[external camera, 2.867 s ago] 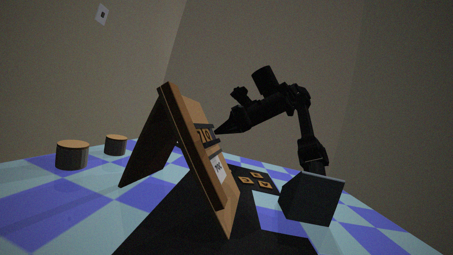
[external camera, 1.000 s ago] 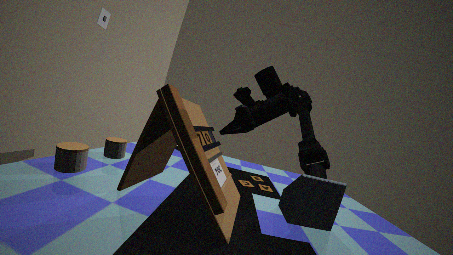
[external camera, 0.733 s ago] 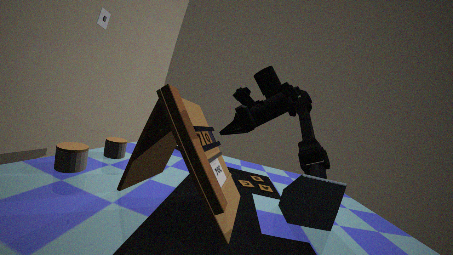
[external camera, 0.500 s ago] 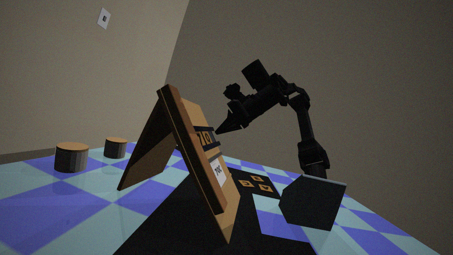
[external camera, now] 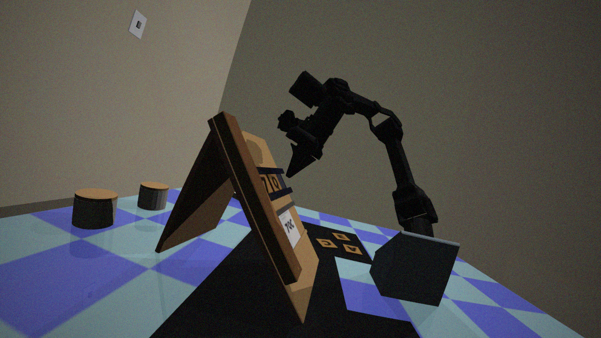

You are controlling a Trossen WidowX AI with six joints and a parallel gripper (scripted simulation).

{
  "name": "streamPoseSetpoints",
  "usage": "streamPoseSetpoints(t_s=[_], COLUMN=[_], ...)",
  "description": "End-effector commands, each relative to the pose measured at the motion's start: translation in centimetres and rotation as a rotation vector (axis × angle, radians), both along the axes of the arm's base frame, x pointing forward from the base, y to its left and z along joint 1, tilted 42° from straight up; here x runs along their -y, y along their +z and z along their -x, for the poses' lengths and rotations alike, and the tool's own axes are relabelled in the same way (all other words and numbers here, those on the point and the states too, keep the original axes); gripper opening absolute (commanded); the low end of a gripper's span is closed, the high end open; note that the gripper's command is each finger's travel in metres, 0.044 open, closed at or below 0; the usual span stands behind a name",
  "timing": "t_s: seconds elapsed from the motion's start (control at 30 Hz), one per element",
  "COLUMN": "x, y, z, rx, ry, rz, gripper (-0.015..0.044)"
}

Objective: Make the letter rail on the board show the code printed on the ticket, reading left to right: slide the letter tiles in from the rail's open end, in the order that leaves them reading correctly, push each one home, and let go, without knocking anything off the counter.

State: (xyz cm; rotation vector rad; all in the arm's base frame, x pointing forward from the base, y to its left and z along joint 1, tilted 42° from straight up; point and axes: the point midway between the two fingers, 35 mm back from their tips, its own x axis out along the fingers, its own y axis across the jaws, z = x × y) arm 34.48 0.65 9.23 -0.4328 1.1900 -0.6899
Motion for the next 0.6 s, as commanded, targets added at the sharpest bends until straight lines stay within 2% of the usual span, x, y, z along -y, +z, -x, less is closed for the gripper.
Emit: streamPoseSetpoints(t_s=[0.0,0.57], x=[0.91,1.09], y=[1.22,1.11], z=[0.32,0.04], rx=[-0.096,-0.095], ry=[-0.117,-0.117], rz=[-0.017,-0.017], gripper=[0.0000,0.0000])
